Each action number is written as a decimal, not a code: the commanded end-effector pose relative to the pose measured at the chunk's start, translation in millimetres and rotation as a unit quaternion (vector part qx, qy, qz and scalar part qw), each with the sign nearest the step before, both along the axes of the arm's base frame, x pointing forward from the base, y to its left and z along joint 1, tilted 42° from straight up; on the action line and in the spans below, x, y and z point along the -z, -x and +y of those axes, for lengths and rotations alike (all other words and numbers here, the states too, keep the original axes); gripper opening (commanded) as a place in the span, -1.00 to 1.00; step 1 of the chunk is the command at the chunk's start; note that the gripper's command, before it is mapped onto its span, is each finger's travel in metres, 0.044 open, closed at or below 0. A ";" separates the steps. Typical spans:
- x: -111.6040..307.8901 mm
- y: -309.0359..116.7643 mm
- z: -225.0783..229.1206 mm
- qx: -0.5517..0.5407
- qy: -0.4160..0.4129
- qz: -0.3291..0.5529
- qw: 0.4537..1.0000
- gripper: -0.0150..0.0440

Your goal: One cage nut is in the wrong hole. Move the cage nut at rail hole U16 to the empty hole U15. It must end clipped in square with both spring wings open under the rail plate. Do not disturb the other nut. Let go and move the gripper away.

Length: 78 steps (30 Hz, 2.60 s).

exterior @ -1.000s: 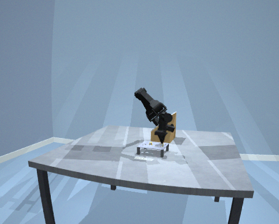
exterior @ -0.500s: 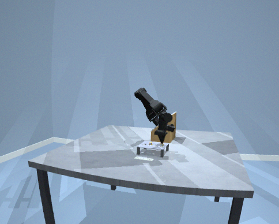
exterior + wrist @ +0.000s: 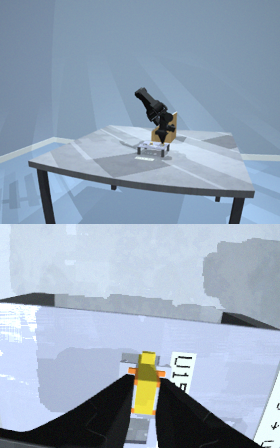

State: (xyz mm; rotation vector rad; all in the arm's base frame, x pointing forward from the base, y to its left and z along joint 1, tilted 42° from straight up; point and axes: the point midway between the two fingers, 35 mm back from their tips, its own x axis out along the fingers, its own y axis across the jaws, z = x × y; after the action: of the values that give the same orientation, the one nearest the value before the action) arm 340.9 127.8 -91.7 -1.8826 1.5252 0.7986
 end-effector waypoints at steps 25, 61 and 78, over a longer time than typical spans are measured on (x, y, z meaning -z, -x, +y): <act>-0.5 0.6 -0.7 -0.014 0.000 -0.014 1.000 -0.40; 0.6 2.0 -1.9 -0.028 -0.002 -0.030 0.999 -0.40; 0.9 2.6 -2.2 -0.032 -0.003 -0.035 0.999 -0.40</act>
State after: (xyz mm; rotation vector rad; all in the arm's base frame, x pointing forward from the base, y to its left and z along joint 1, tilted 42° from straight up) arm 337.7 125.7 -93.5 -1.9352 1.4317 0.7598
